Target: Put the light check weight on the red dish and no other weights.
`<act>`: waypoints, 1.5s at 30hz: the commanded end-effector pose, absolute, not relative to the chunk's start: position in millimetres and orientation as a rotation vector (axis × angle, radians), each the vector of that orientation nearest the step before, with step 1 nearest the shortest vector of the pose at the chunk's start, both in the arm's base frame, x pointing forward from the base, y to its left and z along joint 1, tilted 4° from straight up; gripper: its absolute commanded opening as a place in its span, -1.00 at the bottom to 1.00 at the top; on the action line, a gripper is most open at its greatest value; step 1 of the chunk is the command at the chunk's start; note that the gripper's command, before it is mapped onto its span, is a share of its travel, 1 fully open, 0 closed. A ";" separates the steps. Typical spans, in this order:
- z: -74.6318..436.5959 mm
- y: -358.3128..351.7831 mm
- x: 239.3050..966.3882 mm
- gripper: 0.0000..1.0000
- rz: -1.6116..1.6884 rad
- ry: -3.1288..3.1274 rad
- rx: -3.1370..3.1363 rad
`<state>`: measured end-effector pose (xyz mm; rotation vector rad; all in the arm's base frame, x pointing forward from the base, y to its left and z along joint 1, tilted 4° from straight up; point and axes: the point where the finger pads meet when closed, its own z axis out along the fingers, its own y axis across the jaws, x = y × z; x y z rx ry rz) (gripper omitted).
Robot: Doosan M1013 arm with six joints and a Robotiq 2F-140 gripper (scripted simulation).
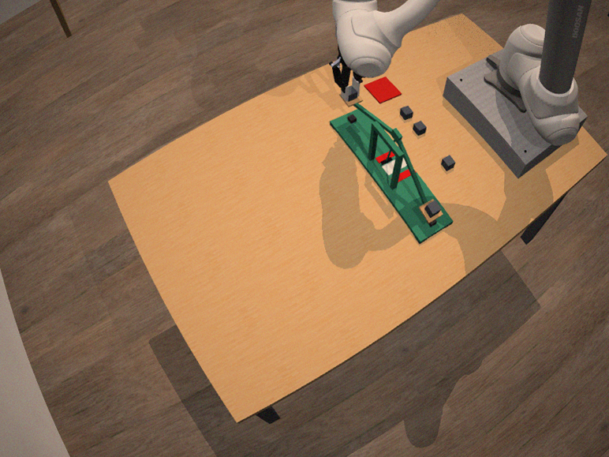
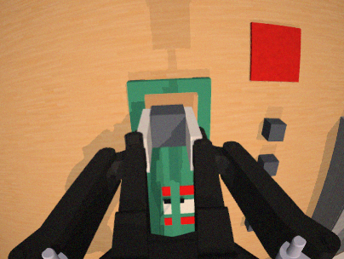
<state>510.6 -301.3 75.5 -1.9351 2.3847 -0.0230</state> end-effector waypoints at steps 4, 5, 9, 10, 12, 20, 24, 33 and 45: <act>66.6 -297.5 513.0 -0.51 -0.024 2.386 -1.927; 65.4 -297.1 513.2 -0.51 -0.024 2.386 -1.927; 63.9 -296.6 513.4 -0.51 -0.024 2.386 -1.927; 63.5 -296.5 513.4 -0.51 -0.024 2.386 -1.927; 61.3 -295.7 513.7 -0.51 -0.024 2.386 -1.927; 57.3 -294.3 514.3 -0.51 -0.024 2.386 -1.927; 53.4 -292.8 514.8 -0.51 -0.024 2.386 -1.927; 49.4 -291.3 515.4 -0.51 -0.024 2.386 -1.927; 44.3 -289.2 516.1 -0.51 -0.024 2.386 -1.927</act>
